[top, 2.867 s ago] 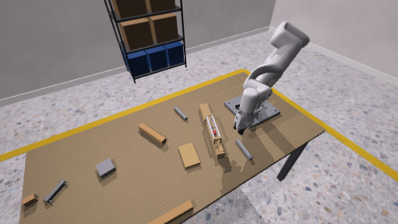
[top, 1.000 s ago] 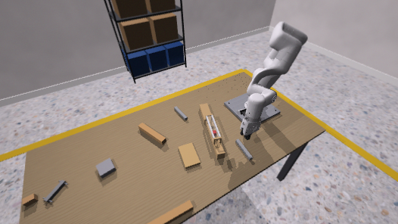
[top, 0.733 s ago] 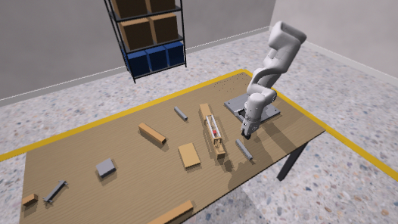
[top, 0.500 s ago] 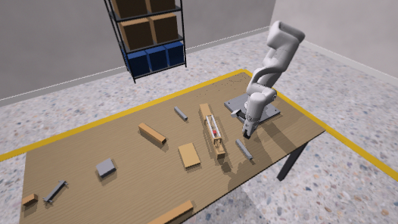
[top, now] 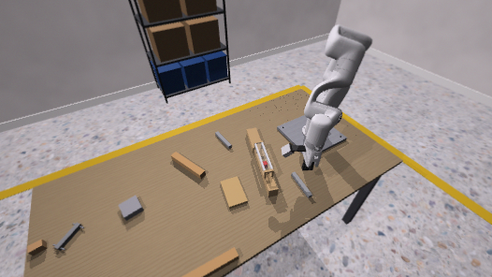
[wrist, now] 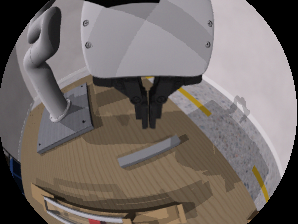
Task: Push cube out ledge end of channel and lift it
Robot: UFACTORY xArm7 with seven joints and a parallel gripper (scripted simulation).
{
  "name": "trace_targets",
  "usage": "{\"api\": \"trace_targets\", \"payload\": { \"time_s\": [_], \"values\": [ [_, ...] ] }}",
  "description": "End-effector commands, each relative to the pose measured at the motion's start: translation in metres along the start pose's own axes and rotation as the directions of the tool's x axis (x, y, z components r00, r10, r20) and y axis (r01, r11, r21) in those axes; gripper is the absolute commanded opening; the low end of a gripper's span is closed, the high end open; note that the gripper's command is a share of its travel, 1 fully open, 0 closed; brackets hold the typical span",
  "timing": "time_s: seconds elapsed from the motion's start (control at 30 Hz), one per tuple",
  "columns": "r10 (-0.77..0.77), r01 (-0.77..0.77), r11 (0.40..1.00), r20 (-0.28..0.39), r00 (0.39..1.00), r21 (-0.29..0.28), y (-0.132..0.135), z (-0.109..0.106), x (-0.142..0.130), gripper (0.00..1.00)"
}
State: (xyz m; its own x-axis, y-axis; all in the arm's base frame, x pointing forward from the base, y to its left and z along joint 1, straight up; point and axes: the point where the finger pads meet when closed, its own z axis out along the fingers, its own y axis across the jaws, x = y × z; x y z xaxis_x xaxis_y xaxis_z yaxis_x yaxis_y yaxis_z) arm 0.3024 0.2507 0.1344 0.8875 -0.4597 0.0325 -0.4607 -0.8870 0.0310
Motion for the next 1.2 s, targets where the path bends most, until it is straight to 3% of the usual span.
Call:
{"api": "trace_targets", "payload": {
  "time_s": [0.0,0.2,0.4,0.47,0.5,0.6,0.97,1.03,1.07,1.13,1.17],
  "values": [
    [-0.275,0.275,0.961,-0.002,0.962,0.023,-0.001,-0.001,0.001,0.00],
    [-0.553,0.553,0.833,-0.012,0.833,0.009,-0.002,0.004,0.001,0.00],
    [-0.783,0.783,0.622,-0.014,0.622,-0.006,-0.002,0.009,0.001,0.00],
    [-0.783,0.783,0.622,-0.014,0.622,-0.006,-0.002,0.009,0.001,0.00],
    [-0.867,0.867,0.498,-0.013,0.498,-0.009,-0.002,0.010,0.001,0.00],
    [-0.923,0.923,0.385,-0.011,0.385,-0.013,-0.002,0.012,0.001,0.00],
    [-0.987,0.987,-0.160,-0.014,-0.160,-0.003,-0.002,0.014,0.000,0.00],
    [-0.987,0.987,-0.160,-0.014,-0.160,-0.003,-0.002,0.014,0.000,0.00],
    [-0.955,0.955,-0.295,-0.029,-0.295,0.010,-0.002,0.014,0.000,0.38],
    [-0.931,0.931,-0.363,-0.044,-0.362,0.019,-0.002,0.014,0.000,0.38],
    [-0.931,0.931,-0.364,-0.044,-0.363,0.019,-0.002,0.014,0.000,0.38]
  ]
}}
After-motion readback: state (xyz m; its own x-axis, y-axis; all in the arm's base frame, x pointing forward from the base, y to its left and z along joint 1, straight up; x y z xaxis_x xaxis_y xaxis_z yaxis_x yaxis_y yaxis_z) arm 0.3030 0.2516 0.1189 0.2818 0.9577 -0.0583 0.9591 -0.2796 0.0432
